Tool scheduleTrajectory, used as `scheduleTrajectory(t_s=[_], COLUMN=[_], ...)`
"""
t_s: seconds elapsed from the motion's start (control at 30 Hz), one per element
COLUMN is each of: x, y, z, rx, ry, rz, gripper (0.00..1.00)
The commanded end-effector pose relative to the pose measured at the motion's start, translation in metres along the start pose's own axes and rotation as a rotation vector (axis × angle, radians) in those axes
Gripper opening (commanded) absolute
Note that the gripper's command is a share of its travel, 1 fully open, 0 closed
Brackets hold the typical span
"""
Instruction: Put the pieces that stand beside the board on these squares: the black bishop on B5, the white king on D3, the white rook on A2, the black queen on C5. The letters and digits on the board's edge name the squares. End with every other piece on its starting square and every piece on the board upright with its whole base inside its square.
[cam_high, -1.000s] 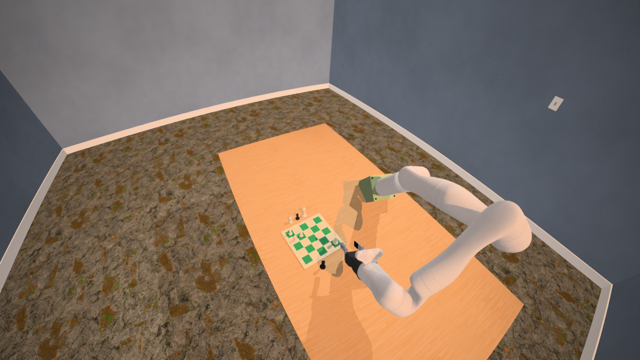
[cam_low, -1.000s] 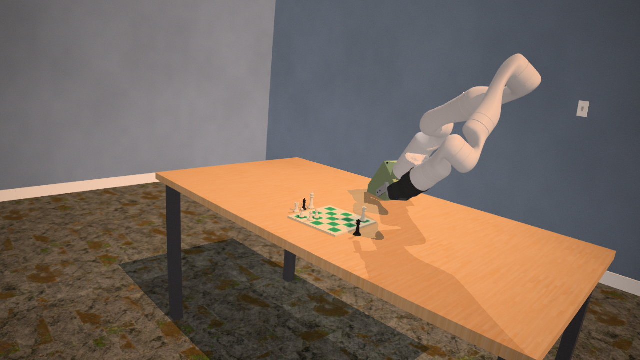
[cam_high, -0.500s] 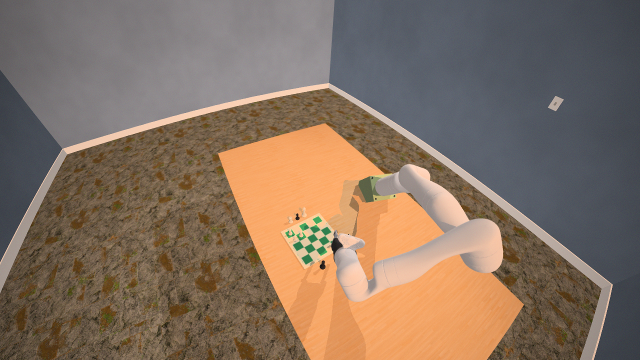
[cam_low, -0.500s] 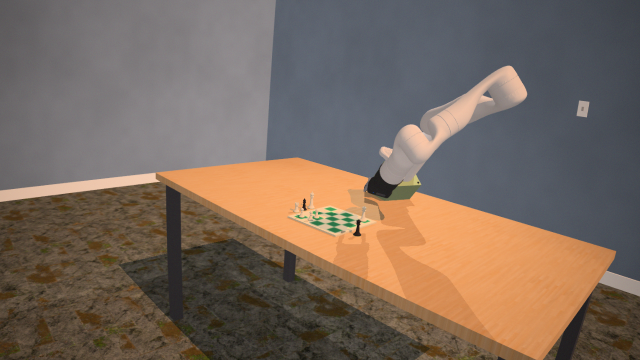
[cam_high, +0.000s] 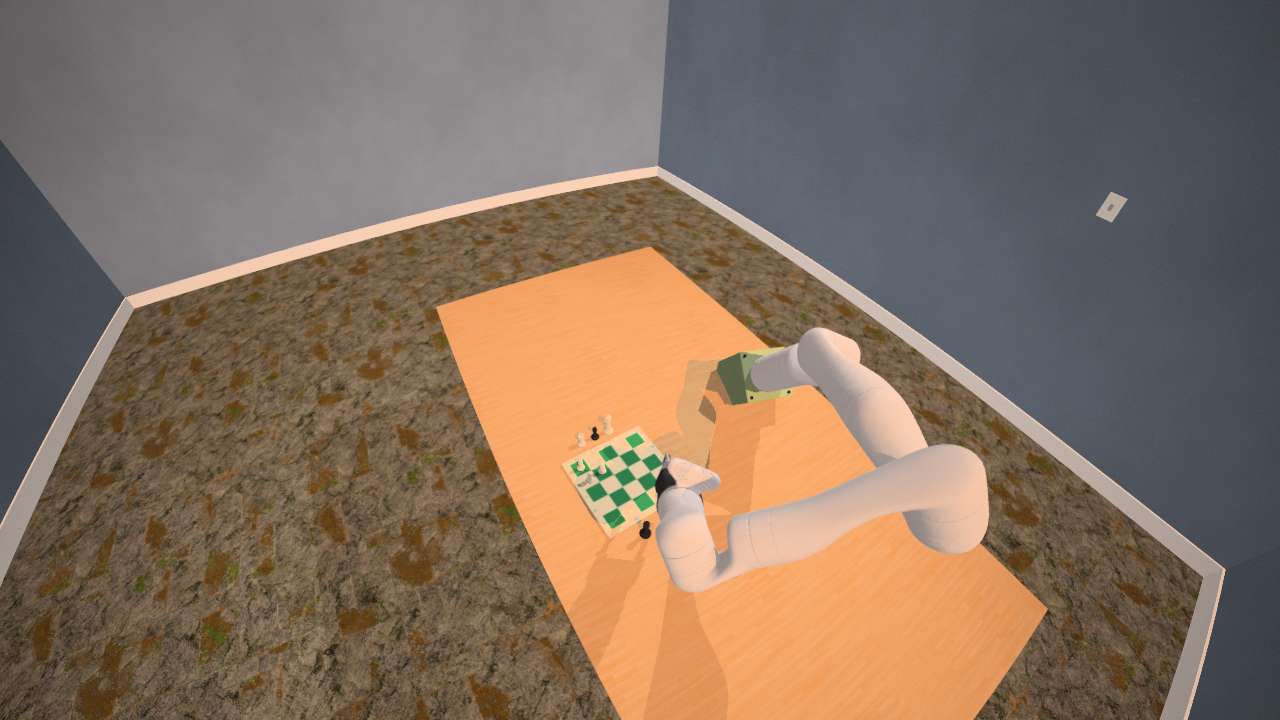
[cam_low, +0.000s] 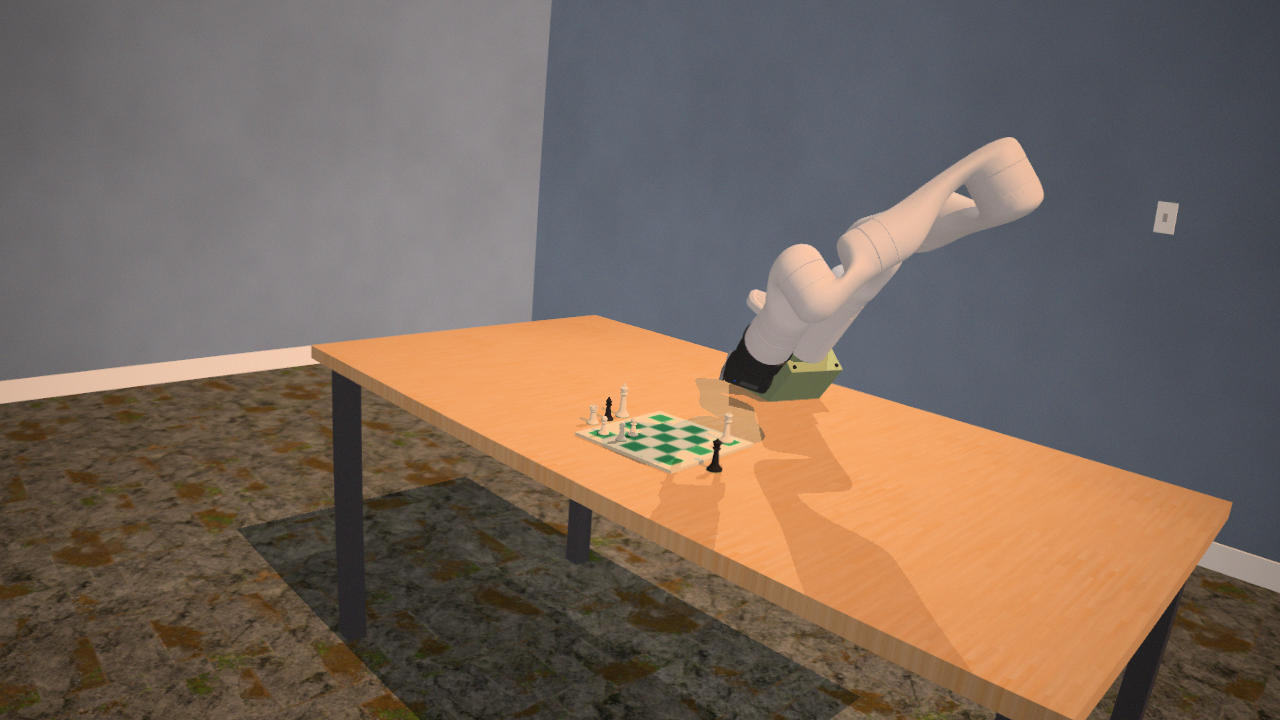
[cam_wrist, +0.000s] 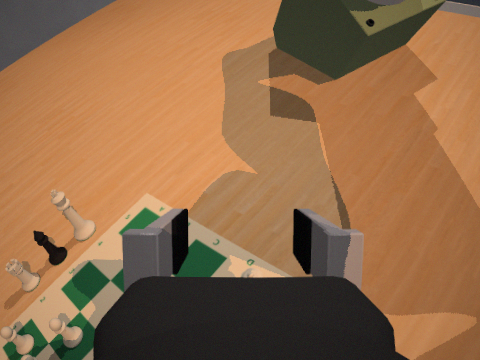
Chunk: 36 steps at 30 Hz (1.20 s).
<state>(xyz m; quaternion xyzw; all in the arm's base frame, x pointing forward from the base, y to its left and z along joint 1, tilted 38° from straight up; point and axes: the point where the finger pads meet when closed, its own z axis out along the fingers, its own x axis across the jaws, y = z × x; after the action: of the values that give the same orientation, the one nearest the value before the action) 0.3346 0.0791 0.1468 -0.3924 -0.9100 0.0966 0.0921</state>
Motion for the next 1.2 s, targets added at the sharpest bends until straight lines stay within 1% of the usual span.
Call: scheduleTrajectory(t_s=[0.0,0.03,0.07,0.37,0.4,0.73,0.77,1.07,1.1,1.17], x=[-0.002,-0.002,-0.007,-0.007,-0.011,-0.011,-0.016,-0.016,-0.021,-0.021], y=[-0.001,-0.001,-0.002,-0.002,-0.003,-0.003,-0.004,-0.004,-0.005,-0.005], z=[0.001,0.001,0.005,0.005,0.01,0.01,0.014,0.014,0.019,0.019], rx=[0.001,0.001,-0.005,-0.005,-0.013,-0.013,-0.022,-0.022,-0.032,-0.032], ry=[0.001,0.001,0.035,0.035,0.069,0.069,0.104,0.104,0.138,0.138], rz=[0.007,0.007,0.055,0.055,0.105,0.105,0.154,0.154,0.205,0.205], gripper=[1.0,1.0,1.0,1.0,1.0,1.0,1.0,1.0,1.0,1.0])
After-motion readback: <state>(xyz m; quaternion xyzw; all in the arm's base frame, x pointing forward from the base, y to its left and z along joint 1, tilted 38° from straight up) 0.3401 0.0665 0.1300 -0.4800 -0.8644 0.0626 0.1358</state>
